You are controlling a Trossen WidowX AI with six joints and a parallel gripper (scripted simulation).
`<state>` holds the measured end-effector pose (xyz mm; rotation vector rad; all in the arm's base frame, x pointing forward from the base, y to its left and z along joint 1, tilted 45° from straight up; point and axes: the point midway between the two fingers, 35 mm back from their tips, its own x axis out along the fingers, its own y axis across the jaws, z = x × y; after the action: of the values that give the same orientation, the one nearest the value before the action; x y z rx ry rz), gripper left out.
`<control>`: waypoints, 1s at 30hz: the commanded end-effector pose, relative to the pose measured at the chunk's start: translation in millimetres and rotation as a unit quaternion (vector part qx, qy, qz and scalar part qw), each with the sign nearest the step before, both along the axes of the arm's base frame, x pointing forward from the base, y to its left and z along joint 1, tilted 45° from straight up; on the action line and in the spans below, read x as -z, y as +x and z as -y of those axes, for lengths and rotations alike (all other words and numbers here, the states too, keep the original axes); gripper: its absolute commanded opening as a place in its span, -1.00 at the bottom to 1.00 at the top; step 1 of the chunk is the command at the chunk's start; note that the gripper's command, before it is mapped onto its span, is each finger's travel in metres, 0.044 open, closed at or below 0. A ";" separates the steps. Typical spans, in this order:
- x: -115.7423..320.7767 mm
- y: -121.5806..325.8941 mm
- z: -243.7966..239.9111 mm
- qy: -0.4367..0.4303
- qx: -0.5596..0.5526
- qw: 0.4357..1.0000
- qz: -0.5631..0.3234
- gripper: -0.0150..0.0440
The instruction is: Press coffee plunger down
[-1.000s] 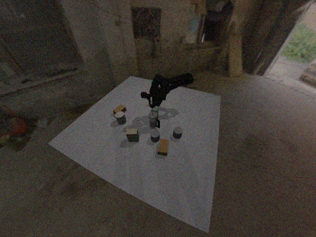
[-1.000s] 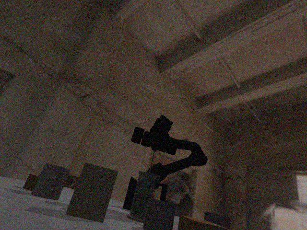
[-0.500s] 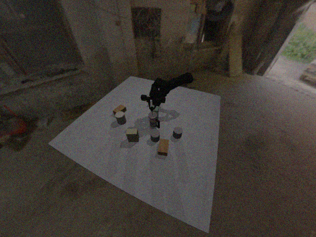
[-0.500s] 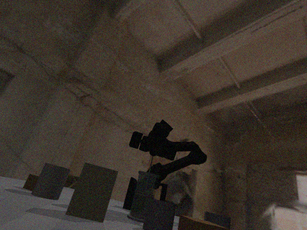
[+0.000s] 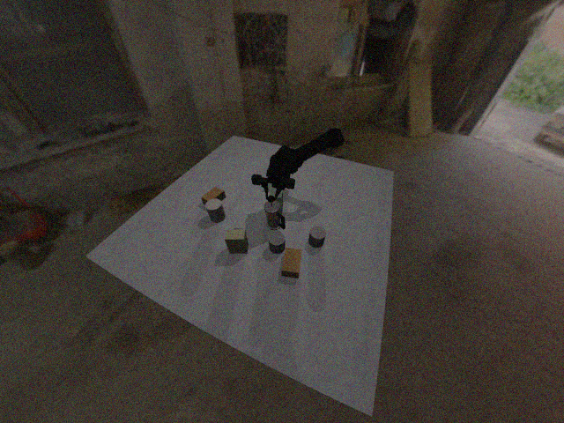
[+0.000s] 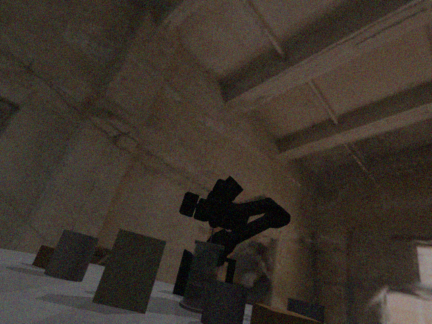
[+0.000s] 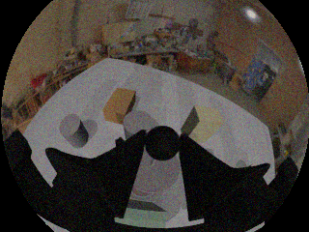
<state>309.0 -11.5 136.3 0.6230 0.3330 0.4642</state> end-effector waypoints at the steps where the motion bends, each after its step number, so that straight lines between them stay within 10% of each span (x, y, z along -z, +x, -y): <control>1: 16.7 -3.3 -15.4 0.020 -0.017 0.999 -0.029 -0.08; 30: 16.9 6.1 -12.6 0.020 -0.017 0.999 -0.028 -0.08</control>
<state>315.6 -2.5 123.4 0.6532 0.3688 0.4744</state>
